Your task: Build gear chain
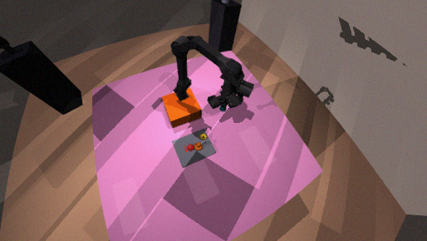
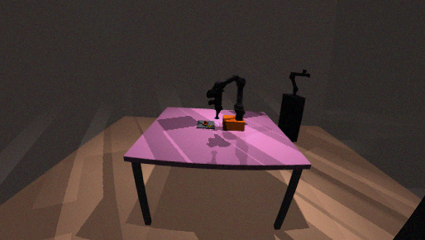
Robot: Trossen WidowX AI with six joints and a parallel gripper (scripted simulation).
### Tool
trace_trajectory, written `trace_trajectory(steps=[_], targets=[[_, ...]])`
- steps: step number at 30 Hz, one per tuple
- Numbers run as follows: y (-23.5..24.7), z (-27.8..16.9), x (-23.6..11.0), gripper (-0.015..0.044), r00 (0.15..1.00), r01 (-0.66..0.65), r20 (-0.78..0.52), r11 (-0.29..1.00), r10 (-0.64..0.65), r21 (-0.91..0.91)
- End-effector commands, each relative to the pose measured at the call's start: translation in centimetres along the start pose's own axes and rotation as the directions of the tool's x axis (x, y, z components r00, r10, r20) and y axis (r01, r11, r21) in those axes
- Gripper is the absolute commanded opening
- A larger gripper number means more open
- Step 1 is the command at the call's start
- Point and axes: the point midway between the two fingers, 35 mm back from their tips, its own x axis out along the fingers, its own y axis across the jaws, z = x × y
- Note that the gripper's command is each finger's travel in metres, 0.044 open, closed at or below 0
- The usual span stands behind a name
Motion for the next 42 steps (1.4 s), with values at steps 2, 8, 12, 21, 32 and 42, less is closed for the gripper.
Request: trace_trajectory(steps=[2,8,12,21,32,42], targets=[[-0.5,0.7,0.3,0.0,1.0,-0.005,-0.001,1.0,0.005,0.007],[-1.4,1.7,0.9,0.0,1.0,-0.004,0.0,1.0,0.004,0.006],[-2.0,2.3,1.3,0.0,1.0,-0.003,0.001,1.0,0.003,0.005],[-3.5,3.7,2.2,0.0,1.0,-0.001,0.002,1.0,0.001,0.004],[-5.5,5.2,3.3,0.0,1.0,0.001,0.004,1.0,-0.001,0.001],[-7.5,6.4,4.3,0.0,1.0,0.003,0.004,1.0,-0.003,-0.001]])
